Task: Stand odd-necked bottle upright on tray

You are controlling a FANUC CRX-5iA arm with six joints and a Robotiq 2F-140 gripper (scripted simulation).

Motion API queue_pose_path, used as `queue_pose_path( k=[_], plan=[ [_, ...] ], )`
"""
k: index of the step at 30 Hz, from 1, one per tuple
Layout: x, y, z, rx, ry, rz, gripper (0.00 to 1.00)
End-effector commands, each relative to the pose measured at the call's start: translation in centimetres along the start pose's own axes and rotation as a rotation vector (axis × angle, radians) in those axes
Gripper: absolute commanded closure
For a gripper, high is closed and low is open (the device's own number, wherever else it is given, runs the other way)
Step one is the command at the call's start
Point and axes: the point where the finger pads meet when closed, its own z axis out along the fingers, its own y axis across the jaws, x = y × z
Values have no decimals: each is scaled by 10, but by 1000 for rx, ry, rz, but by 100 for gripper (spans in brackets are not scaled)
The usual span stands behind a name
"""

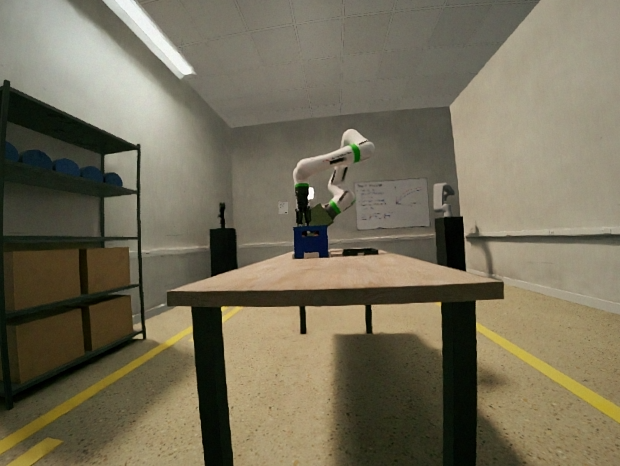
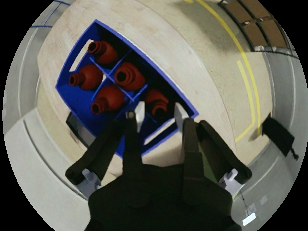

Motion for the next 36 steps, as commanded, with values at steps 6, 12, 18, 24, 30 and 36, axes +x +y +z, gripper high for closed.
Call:
queue_pose_path(
  k=[6,12,18,24,30,36],
  plan=[
    [0,0,-1,0,1,0,56],
    [0,0,-1,0,1,0,56],
    [0,0,-1,0,1,0,56],
    [0,0,-4,0,1,0,56],
    [0,0,-15,0,1,0,56],
    [0,0,-33,0,1,0,56]
  ],
)
